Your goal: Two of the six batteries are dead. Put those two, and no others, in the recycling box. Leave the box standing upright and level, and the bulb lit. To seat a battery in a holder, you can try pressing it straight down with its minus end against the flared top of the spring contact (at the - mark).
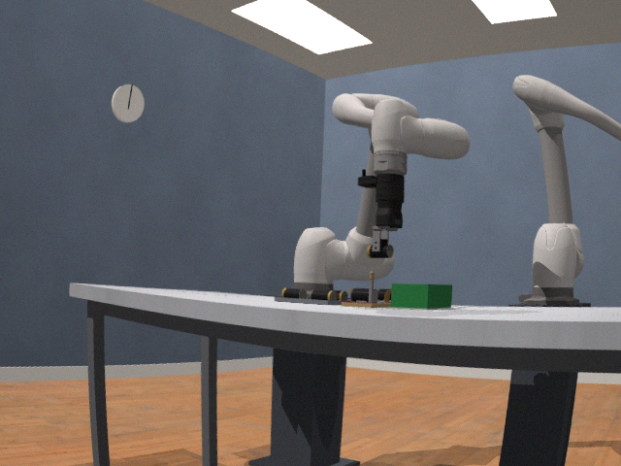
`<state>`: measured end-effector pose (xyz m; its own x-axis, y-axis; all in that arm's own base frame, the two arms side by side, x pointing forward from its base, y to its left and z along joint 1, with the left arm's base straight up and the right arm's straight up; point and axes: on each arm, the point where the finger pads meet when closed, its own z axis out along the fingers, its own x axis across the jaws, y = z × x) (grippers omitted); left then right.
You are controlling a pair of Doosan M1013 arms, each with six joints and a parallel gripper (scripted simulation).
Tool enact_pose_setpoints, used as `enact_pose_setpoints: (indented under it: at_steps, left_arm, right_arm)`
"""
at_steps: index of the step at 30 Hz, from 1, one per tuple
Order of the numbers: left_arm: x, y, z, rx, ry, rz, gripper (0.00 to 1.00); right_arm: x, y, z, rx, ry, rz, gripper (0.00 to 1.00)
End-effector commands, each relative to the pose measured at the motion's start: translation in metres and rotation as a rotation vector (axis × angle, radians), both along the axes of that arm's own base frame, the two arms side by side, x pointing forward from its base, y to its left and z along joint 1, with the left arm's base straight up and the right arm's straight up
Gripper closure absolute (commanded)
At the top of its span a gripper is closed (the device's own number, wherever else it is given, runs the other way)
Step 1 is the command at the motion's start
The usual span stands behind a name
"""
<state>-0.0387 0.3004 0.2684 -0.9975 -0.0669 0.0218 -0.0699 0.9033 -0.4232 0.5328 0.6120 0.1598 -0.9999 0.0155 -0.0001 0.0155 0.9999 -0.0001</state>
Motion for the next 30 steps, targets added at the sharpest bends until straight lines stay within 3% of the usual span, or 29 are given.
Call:
enact_pose_setpoints:
  at_steps: [1,6,10,12,30]
  left_arm:
    - [0.0,0.0,0.001,0.001,0.001,0.0,0.0]
    - [0.0,0.0,0.001,0.001,0.001,0.0,0.0]
    - [0.0,0.0,0.001,0.001,0.001,0.0,0.0]
    - [0.0,0.0,0.001,0.001,0.001,0.0,0.0]
    - [0.0,0.0,0.001,0.001,0.001,0.0,0.0]
  right_arm:
    - [0.0,0.001,0.002,0.002,-0.001,-0.001,0.43]
    - [0.0,0.001,-0.003,0.002,-0.001,-0.001,0.43]
    - [0.0,0.001,-0.053,0.002,-0.001,-0.001,0.43]
    - [0.0,0.001,-0.068,0.002,-0.001,-0.001,0.43]
    - [0.0,0.001,-0.068,0.002,-0.001,-0.001,0.43]
